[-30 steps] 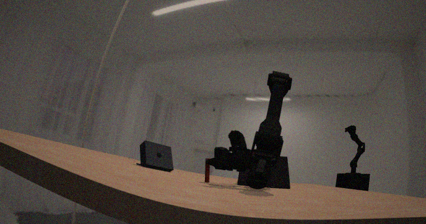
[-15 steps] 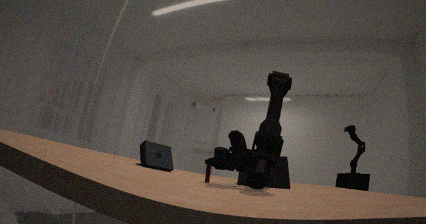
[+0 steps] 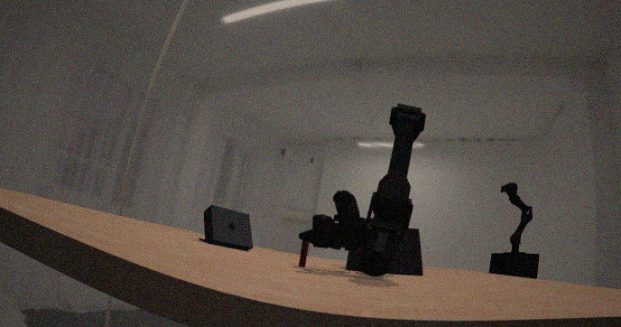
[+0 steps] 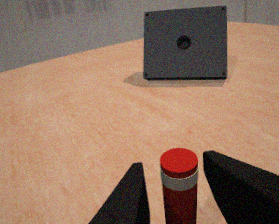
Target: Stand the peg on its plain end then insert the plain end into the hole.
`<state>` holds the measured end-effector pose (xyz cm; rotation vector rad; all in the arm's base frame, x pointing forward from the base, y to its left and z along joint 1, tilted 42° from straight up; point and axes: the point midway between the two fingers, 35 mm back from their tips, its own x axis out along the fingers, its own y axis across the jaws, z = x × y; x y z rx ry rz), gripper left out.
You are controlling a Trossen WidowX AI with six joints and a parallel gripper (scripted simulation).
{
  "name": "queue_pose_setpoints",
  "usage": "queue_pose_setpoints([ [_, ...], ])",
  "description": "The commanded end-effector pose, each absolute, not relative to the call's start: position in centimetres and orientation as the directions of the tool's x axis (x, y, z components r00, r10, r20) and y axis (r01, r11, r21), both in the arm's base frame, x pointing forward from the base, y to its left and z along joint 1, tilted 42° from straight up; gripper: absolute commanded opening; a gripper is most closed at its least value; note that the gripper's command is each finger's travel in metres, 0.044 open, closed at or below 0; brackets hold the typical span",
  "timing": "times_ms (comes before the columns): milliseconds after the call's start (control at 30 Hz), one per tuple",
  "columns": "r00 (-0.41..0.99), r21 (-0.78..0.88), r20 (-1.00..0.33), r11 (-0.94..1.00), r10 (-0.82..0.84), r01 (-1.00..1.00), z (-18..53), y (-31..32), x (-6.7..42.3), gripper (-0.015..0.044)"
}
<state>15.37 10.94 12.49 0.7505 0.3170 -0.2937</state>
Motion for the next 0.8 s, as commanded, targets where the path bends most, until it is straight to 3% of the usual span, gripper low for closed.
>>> queue_pose_setpoints([
  [0, 0.912, 0.616, -0.383, 0.696, -0.147, 0.37, 12.49, 10.94, 15.38, 0.013],
  [267, 0.912, 0.616, -0.383, 0.696, -0.147, 0.37, 12.49, 10.94, 15.38, 0.013],
  [667, 0.912, 0.616, -0.383, 0.696, -0.147, 0.37, 12.49, 10.94, 15.38, 0.044],
  [767, 0.912, 0.616, -0.383, 0.696, -0.147, 0.37, 12.49, 10.94, 15.38, 0.044],
])
